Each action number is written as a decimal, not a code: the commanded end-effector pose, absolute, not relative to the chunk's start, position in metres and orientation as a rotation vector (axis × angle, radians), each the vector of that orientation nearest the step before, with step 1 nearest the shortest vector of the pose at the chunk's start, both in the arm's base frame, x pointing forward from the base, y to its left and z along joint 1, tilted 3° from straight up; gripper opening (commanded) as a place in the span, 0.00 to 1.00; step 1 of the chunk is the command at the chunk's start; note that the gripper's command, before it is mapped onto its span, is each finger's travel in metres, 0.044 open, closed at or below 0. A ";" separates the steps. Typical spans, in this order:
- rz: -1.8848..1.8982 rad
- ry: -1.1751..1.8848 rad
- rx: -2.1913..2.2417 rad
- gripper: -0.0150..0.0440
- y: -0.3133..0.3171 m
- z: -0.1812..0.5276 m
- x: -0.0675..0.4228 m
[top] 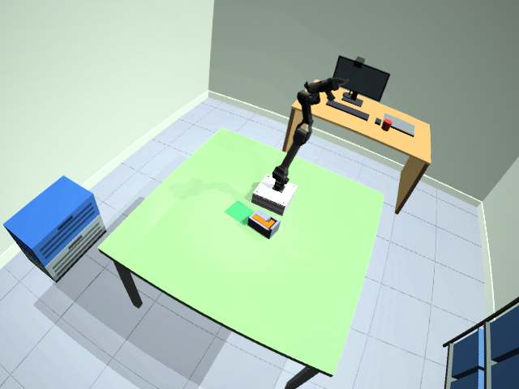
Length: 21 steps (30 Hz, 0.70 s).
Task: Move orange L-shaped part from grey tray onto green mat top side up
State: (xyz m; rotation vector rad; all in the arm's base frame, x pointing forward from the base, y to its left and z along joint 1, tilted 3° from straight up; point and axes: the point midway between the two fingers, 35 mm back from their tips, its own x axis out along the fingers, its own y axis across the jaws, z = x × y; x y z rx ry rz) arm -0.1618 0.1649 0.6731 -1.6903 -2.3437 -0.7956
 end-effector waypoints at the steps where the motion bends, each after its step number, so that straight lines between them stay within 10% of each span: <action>1: -0.780 -2.332 -1.678 0.89 0.163 0.676 -0.159; 9: -0.460 -2.023 -1.356 0.56 0.112 0.726 -0.070; 21: -0.027 -1.449 -0.854 0.56 0.056 0.735 0.125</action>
